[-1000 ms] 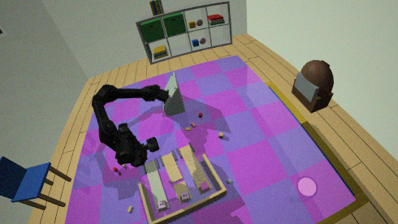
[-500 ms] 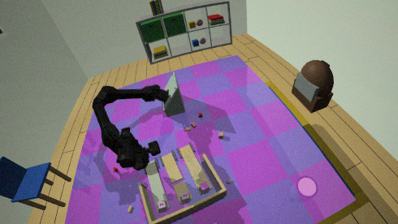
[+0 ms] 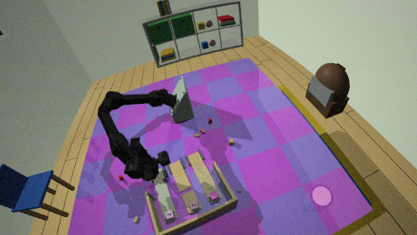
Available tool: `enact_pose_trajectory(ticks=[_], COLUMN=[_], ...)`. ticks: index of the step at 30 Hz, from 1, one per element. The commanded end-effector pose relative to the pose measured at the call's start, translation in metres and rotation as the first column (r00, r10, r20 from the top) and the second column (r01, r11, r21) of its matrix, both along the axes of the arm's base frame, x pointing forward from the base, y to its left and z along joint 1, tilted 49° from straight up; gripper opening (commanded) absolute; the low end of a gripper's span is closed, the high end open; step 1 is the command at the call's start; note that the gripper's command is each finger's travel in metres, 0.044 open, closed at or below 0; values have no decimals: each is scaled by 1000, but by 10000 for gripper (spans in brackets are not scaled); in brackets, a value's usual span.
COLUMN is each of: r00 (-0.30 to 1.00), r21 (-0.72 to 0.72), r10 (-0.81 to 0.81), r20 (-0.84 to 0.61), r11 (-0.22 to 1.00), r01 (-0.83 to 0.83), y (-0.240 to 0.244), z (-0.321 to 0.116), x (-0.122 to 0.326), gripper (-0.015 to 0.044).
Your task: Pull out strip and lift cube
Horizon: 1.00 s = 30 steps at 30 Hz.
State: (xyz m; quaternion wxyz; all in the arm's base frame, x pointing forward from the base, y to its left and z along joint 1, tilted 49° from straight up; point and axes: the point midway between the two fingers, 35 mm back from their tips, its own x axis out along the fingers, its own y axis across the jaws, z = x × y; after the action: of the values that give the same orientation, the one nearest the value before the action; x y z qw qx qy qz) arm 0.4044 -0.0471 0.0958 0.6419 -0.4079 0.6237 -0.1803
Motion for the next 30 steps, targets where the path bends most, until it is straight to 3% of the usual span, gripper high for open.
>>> enact_pose_trajectory(ticks=[1,30], r00=[1000,1000], r21=[0,-3], r10=[2,2], r20=[-7,-6], r11=[1000,1000], r01=[-2,-2], y=[-5,-15], z=[-5,-13], x=[-1,-1], gripper=[0,0])
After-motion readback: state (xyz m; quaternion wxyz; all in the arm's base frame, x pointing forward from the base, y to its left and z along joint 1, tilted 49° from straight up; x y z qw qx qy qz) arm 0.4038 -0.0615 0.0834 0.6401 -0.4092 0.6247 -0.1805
